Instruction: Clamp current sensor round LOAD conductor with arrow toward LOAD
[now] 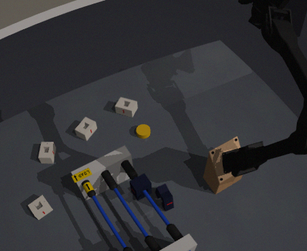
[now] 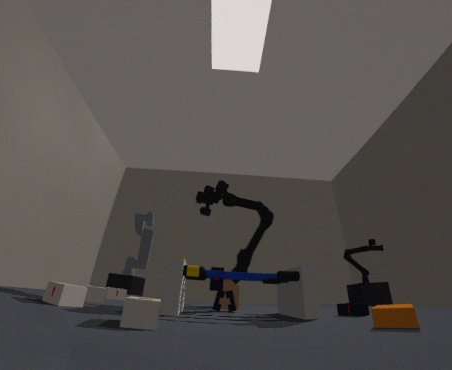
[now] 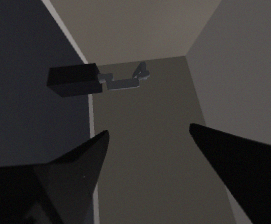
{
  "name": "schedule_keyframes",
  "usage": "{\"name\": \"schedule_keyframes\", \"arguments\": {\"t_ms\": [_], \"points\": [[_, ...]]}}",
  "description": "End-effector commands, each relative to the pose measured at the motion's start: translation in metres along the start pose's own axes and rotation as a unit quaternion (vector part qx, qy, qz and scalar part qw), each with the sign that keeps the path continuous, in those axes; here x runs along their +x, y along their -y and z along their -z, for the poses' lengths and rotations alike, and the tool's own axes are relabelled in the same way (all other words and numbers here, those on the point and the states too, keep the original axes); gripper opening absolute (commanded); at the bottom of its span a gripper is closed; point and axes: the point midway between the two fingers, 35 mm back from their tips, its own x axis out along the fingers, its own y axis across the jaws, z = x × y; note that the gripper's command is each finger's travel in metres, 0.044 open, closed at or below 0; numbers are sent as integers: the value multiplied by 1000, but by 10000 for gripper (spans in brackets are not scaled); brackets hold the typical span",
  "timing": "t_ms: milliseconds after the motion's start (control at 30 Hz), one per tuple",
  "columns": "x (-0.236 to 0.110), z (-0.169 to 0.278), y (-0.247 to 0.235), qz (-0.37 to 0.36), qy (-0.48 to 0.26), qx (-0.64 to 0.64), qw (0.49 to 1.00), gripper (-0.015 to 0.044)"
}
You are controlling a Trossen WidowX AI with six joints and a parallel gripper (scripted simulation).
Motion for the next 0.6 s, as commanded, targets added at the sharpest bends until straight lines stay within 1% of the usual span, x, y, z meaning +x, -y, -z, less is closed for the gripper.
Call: {"name": "schedule_keyframes", "arguments": {"t_ms": [0,133,267,400,567], "points": [[-58,-40,24,53,89,76,992,440],[-120,-72,42,90,182,147,968,440],[-186,-98,51,110,282,212,929,440],[-255,-114,52,111,384,270,876,440],[-343,-123,43,85,512,327,790,440]]}}
